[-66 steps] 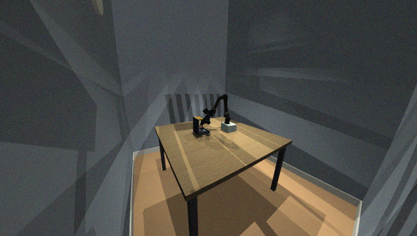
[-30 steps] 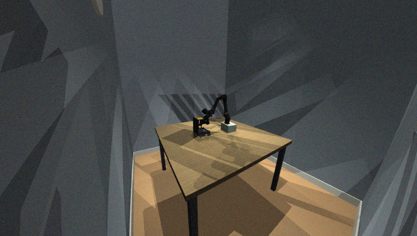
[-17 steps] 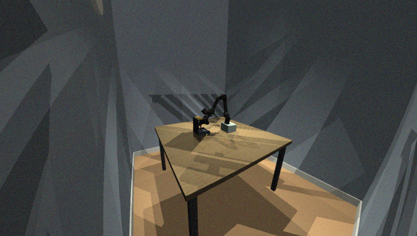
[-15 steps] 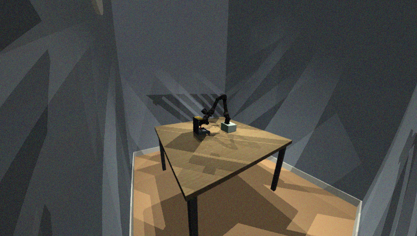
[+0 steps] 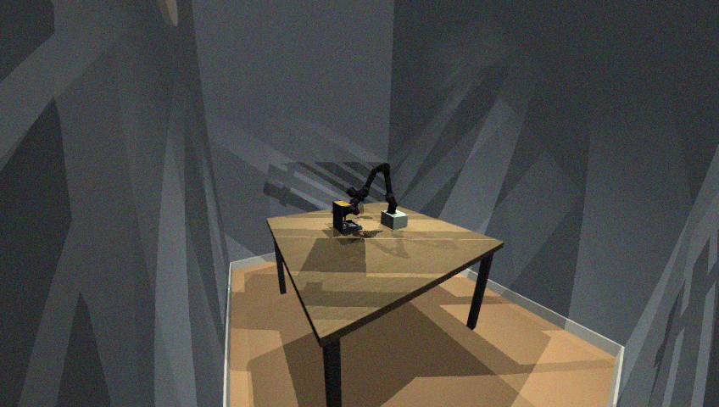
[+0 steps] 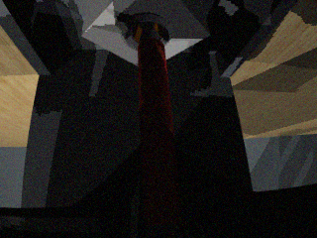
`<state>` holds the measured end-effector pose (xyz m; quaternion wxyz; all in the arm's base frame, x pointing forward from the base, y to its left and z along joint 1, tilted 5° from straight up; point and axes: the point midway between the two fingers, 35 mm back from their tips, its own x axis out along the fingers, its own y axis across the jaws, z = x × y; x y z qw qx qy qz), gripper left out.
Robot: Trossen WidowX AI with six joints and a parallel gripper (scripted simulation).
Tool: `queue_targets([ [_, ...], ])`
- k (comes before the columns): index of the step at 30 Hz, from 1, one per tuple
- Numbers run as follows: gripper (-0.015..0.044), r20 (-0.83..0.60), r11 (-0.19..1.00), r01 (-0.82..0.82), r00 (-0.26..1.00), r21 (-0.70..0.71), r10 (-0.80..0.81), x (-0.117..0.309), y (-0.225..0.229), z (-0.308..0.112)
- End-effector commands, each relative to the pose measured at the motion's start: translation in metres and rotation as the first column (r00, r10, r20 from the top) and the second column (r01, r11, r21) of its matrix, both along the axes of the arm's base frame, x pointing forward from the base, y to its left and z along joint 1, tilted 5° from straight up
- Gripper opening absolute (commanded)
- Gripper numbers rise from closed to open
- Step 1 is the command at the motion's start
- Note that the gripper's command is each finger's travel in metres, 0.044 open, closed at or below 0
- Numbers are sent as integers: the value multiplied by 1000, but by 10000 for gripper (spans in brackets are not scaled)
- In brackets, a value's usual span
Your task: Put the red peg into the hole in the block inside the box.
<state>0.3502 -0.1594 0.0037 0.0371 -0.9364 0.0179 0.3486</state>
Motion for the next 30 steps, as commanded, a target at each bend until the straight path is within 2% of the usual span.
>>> queue_targets([
  [1, 0, -1, 1000, 6, 1000, 1, -6, 3, -2, 0],
  [30, 0, -1, 1000, 6, 1000, 1, -6, 1, 0, -26],
])
